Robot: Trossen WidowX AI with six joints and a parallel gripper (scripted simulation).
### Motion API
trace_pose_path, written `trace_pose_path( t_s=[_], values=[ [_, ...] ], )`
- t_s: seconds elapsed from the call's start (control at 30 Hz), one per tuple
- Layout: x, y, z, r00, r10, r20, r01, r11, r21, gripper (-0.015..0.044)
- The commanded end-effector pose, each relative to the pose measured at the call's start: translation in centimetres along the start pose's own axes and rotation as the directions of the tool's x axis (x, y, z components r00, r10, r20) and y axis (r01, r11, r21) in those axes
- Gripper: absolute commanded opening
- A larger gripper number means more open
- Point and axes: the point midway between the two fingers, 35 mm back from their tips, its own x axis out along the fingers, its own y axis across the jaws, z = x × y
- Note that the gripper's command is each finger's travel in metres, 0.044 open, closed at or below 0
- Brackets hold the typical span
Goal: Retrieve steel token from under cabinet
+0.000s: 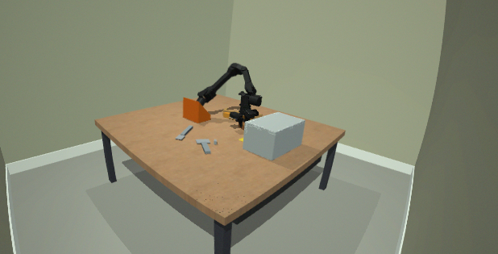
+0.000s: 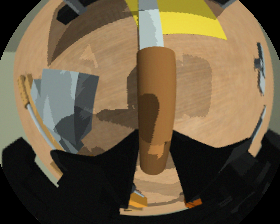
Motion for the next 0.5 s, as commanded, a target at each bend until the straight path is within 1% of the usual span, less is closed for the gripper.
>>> trace_pose_path(
  t_s=[0.0,0.47],
  values=[
    [0.1,-0.1,-0.6,1.0,0.0,-0.006,0.001,1.0,0.008,0.0],
    [0.1,0.0,-2.3,1.0,0.0,-0.007,0.0,1.0,0.009,0.0]
  ],
)
